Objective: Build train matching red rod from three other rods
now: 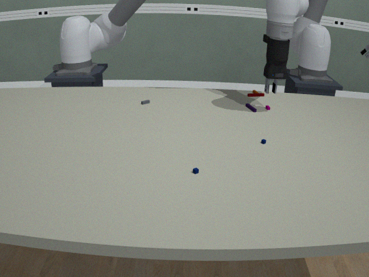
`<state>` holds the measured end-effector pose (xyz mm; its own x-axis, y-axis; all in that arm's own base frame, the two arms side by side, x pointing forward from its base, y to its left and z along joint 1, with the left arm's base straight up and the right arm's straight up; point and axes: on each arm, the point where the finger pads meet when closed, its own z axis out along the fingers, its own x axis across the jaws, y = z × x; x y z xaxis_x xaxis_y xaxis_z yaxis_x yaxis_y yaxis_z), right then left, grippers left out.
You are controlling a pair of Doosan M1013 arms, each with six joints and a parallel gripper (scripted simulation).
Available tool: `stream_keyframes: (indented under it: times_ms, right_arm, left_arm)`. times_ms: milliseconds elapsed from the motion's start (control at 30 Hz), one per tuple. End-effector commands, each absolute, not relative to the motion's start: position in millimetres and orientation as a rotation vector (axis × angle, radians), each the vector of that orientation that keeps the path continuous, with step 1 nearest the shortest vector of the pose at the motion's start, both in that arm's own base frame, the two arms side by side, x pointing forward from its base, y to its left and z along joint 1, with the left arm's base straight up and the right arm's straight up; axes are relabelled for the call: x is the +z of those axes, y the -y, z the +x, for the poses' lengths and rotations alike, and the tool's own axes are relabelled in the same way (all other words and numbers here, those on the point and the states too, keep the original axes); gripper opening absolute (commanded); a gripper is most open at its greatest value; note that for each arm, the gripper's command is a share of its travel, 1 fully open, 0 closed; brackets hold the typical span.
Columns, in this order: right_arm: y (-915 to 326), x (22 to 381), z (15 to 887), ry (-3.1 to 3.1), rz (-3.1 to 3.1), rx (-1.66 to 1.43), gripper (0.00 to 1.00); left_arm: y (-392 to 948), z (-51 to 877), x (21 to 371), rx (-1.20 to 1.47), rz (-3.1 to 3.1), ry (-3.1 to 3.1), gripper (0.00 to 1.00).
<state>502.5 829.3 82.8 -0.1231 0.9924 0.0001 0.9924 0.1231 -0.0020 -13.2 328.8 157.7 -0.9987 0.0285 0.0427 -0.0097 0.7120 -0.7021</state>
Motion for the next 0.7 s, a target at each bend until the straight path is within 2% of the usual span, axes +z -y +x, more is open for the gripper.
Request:
stream_keyframes:
  times_ms: [0, 667]
  right_arm:
    - [-830.1, 78.2, 502.7, 2.354, -2.084, -0.003, 0.54]
    - [-829.6, 50.2, 502.3, 2.354, -2.084, 0.000, 0.54]
  left_arm:
    - [-324.6, -13.2, 158.8, 1.184, -0.012, 2.863, 1.00]
    - [-324.6, -13.2, 158.8, 1.184, -0.012, 2.863, 1.00]
